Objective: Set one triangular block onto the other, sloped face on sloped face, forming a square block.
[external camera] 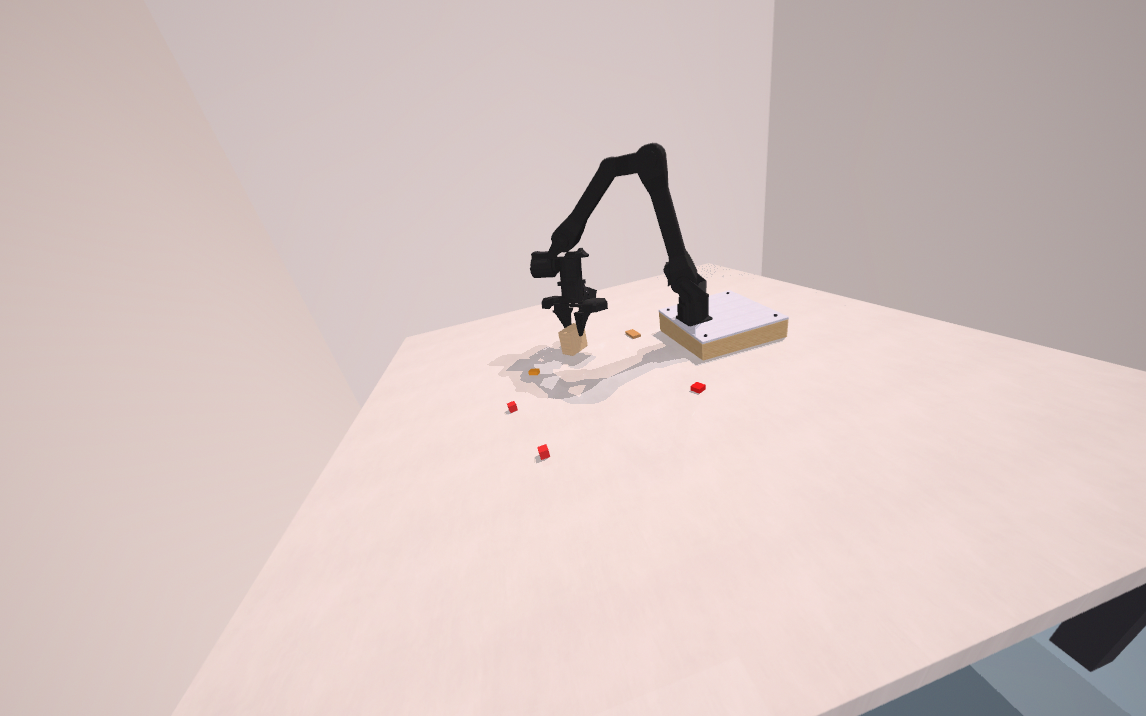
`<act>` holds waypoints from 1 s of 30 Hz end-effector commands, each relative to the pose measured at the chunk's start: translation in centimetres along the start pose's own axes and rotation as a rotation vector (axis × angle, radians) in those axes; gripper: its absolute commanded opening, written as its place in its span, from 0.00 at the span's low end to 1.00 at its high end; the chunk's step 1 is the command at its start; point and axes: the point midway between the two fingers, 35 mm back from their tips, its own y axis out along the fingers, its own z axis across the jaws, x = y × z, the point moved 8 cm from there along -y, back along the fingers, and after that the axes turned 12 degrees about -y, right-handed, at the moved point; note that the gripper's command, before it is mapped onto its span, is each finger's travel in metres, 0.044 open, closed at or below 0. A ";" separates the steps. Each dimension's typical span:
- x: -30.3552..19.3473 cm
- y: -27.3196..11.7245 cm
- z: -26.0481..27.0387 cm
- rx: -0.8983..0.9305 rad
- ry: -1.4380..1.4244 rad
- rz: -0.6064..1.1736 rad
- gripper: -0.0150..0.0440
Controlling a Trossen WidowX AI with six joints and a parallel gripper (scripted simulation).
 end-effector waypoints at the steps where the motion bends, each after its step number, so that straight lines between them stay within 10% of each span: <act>1: 0.0 0.1 0.0 0.000 0.005 0.004 0.25; 12: 0.0 0.1 0.0 -0.002 0.004 0.004 0.25; 30: 0.0 0.1 0.0 -0.001 0.001 0.000 1.00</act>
